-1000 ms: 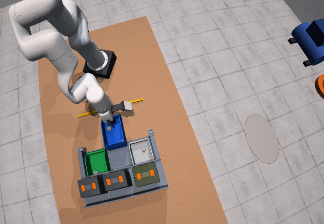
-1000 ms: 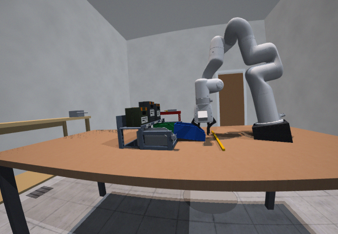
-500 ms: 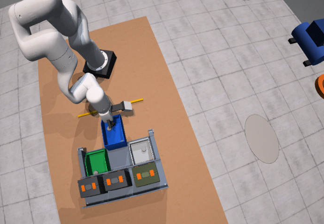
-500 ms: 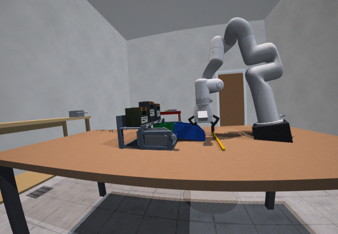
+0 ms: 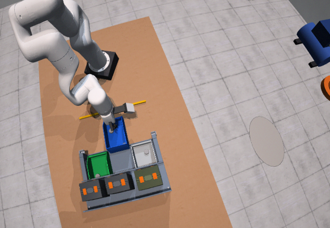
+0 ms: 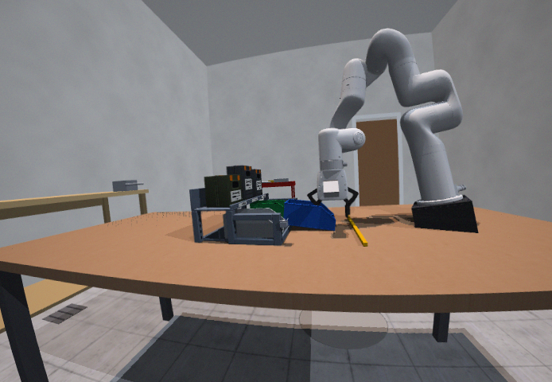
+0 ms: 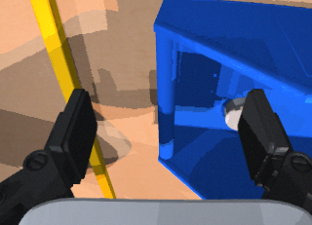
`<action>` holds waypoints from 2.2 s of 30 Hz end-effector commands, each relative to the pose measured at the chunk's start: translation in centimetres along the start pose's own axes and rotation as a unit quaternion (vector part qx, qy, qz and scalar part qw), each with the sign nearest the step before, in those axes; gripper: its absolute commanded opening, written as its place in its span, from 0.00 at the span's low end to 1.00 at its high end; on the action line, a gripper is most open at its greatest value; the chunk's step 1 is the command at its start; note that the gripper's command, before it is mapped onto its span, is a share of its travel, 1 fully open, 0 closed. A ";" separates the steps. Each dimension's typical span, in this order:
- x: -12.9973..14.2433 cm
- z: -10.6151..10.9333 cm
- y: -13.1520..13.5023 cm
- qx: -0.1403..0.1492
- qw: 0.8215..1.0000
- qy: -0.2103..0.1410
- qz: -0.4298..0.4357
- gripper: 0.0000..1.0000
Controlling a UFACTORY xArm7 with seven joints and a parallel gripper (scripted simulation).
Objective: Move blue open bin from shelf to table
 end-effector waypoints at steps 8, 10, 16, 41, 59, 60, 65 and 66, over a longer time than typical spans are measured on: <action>0.0 0.0 0.1 0.001 1.000 0.000 0.000 1.00; 0.0 0.0 0.1 0.001 1.000 0.000 0.000 1.00; 0.0 0.0 0.1 0.001 1.000 0.000 0.000 1.00; -0.1 6.8 0.4 0.000 1.000 0.000 0.000 1.00; 0.1 9.0 -0.5 0.000 1.000 0.000 0.000 1.00; 0.1 9.0 -0.5 0.000 1.000 0.000 0.000 1.00; 0.1 9.0 -0.5 0.000 1.000 0.000 0.000 1.00; 0.1 9.0 -0.5 0.000 1.000 0.000 0.000 1.00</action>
Point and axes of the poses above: the point where the finger pads meet when closed, its own z axis back along the fingers, its own y axis across the jaws, x = y × z, the point moved 4 cm from there along z, back along the fingers, and after that the axes turned 7 degrees about z, right-handed, at the moved point
